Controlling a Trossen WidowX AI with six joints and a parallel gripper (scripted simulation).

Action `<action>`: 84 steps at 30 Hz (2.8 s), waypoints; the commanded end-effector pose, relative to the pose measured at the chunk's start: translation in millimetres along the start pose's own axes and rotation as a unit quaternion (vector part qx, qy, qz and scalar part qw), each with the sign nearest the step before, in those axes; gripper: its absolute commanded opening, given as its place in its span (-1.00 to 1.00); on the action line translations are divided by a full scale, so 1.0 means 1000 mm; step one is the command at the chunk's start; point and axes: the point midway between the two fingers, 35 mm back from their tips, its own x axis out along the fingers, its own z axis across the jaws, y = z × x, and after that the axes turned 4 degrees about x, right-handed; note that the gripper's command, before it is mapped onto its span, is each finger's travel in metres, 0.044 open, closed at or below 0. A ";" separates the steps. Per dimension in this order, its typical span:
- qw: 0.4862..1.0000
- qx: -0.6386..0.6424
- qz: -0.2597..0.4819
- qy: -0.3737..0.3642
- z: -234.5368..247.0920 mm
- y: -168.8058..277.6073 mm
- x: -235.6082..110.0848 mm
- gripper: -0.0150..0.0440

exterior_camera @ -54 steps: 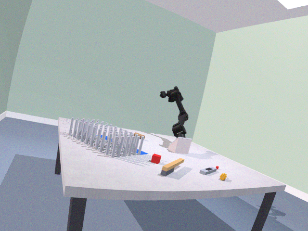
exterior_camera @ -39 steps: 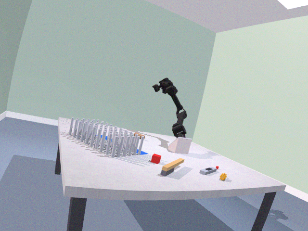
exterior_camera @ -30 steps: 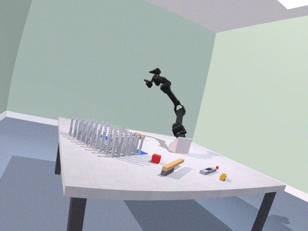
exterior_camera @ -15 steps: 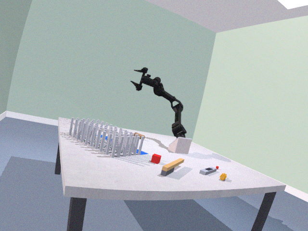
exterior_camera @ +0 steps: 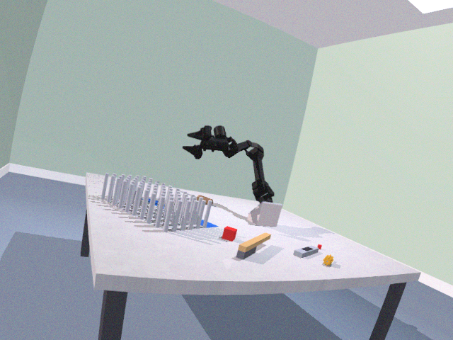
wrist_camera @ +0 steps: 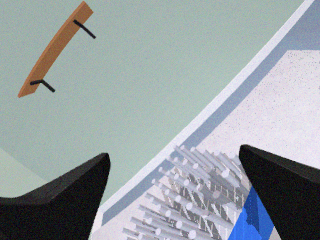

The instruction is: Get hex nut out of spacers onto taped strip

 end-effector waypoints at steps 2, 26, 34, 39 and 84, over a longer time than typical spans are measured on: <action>0.991 -0.083 0.106 -0.016 -0.008 0.088 -0.007 1.00; 0.952 -0.176 0.246 -0.045 -0.028 0.195 -0.042 1.00; 0.952 -0.176 0.246 -0.045 -0.028 0.195 -0.042 1.00; 0.952 -0.176 0.246 -0.045 -0.028 0.195 -0.042 1.00; 0.746 0.083 0.394 0.531 -0.292 0.016 -0.163 1.00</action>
